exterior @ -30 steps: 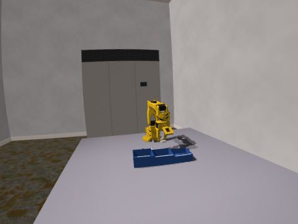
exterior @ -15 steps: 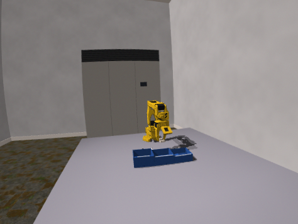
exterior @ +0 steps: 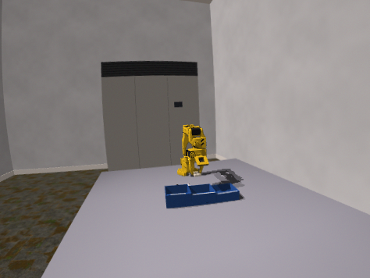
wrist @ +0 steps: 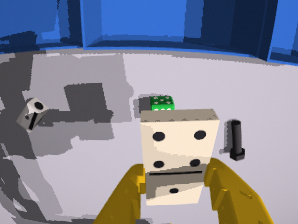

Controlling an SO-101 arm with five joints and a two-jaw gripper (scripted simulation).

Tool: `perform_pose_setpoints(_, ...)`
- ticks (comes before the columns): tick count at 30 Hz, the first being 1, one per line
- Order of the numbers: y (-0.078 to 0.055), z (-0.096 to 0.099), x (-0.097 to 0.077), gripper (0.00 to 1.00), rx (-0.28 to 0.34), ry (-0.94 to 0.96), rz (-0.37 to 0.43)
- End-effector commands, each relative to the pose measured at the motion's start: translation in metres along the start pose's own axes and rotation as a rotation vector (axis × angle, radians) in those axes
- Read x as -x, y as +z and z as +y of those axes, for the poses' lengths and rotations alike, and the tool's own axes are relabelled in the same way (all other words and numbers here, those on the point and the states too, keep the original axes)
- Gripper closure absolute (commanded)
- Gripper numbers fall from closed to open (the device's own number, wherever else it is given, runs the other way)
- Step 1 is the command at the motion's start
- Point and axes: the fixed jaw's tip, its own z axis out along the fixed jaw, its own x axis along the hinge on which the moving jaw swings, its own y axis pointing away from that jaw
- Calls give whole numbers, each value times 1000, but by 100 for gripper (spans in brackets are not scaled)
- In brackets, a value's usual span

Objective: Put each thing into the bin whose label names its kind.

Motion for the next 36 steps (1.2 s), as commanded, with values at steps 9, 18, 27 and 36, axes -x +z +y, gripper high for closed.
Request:
perform_pose_setpoints(9, -14, -16, 17, 100, -11, 56, -73)
perform_pose_setpoints(18, -14, -18, 19, 100, -12, 65, -77)
perform_pose_setpoints(27, -14, -33, 34, 100, -21, 128, -105)
perform_pose_setpoints(36, -13, -46, 45, 100, -29, 182, -130)
